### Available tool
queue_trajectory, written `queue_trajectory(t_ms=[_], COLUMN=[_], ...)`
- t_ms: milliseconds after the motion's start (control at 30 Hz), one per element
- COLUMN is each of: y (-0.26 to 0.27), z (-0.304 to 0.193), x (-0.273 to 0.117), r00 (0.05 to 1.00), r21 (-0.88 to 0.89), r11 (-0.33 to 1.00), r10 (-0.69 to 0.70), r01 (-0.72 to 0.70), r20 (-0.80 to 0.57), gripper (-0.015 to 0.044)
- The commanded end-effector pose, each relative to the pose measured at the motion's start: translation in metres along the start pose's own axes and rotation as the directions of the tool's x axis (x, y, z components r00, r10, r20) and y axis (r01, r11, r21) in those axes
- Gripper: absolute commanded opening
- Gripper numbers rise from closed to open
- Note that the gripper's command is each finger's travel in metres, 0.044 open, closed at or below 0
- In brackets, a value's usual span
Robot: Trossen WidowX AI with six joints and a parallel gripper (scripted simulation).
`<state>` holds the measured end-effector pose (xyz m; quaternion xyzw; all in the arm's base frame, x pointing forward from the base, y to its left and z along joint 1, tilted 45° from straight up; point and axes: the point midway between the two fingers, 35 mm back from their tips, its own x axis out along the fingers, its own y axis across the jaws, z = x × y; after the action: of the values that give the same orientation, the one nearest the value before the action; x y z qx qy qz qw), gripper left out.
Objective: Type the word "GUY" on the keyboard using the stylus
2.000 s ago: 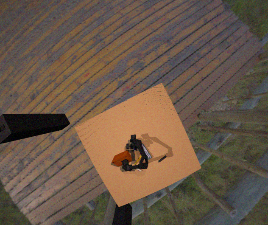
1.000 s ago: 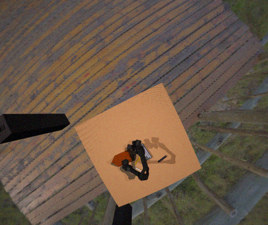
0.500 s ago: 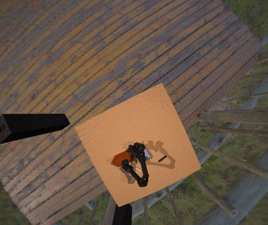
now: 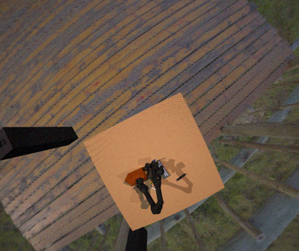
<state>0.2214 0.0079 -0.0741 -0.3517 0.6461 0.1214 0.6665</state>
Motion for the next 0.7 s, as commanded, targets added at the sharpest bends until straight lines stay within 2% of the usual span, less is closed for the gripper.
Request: queue_trajectory(t_ms=[0,333,667], y=[-0.003,-0.021,-0.039], z=[0.0,0.008,0.01], x=[-0.004,-0.021,-0.045], r00=[0.997,0.954,0.857], r21=[0.003,0.027,0.065], r11=[1.0,0.995,0.974], r10=[-0.014,-0.1,-0.221], r01=[0.014,0.096,0.216], r20=[0.07,0.283,0.466], gripper=[0.0,0.0,0.0])
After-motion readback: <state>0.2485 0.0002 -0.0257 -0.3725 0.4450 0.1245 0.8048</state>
